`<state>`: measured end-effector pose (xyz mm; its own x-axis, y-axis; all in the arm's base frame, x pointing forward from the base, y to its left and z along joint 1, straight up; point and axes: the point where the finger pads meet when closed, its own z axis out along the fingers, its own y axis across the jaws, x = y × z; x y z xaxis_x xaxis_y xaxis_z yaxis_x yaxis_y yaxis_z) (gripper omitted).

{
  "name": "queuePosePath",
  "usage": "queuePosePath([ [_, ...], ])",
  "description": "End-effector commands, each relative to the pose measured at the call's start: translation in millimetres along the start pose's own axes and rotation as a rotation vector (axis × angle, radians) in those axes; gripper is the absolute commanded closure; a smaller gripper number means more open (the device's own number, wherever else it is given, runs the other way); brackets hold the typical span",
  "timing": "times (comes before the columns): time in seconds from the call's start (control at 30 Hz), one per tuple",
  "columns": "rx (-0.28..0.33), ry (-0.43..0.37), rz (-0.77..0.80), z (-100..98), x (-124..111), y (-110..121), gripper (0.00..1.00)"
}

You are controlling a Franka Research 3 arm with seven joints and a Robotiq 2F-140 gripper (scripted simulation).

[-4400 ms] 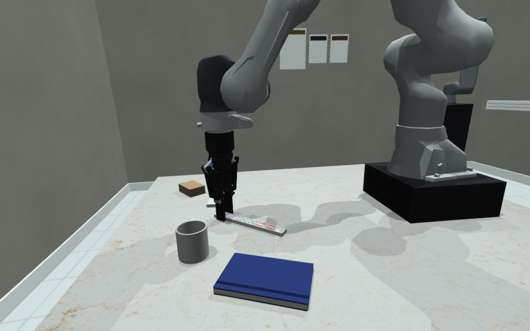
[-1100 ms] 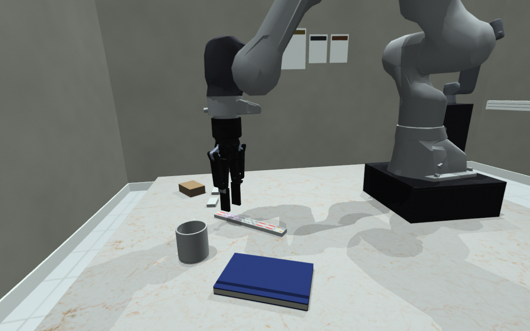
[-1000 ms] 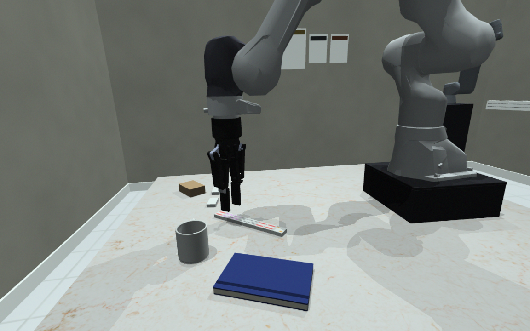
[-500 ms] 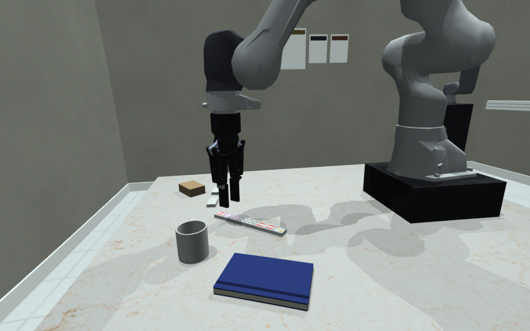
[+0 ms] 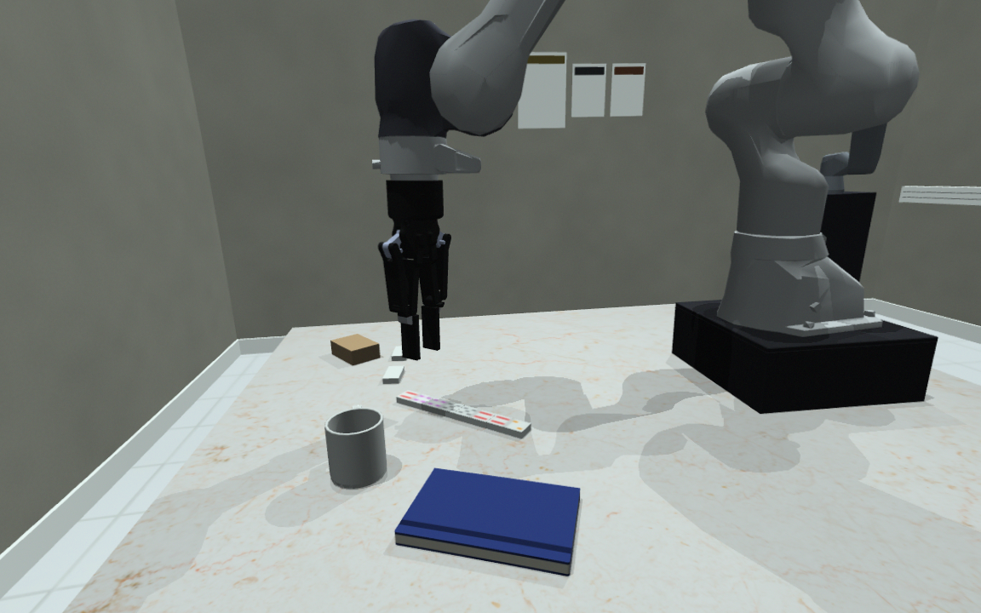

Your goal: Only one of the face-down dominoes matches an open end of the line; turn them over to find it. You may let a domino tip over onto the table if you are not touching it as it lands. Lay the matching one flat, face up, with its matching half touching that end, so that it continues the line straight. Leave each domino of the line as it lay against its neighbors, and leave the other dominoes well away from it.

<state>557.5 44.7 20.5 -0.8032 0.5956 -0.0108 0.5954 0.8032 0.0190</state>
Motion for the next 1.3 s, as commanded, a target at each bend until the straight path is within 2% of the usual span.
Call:
queuePosePath([
  [0.0,0.014,0.011,0.013,-3.2,4,-4,0.66],
  [0.27,0.014,0.011,0.013,-25.2,4,-4,0.66],
  [0.5,0.014,0.011,0.013,-36.9,4,-4,0.66],
  [1.27,0.014,0.011,0.013,-40.3,4,-4,0.66],
])
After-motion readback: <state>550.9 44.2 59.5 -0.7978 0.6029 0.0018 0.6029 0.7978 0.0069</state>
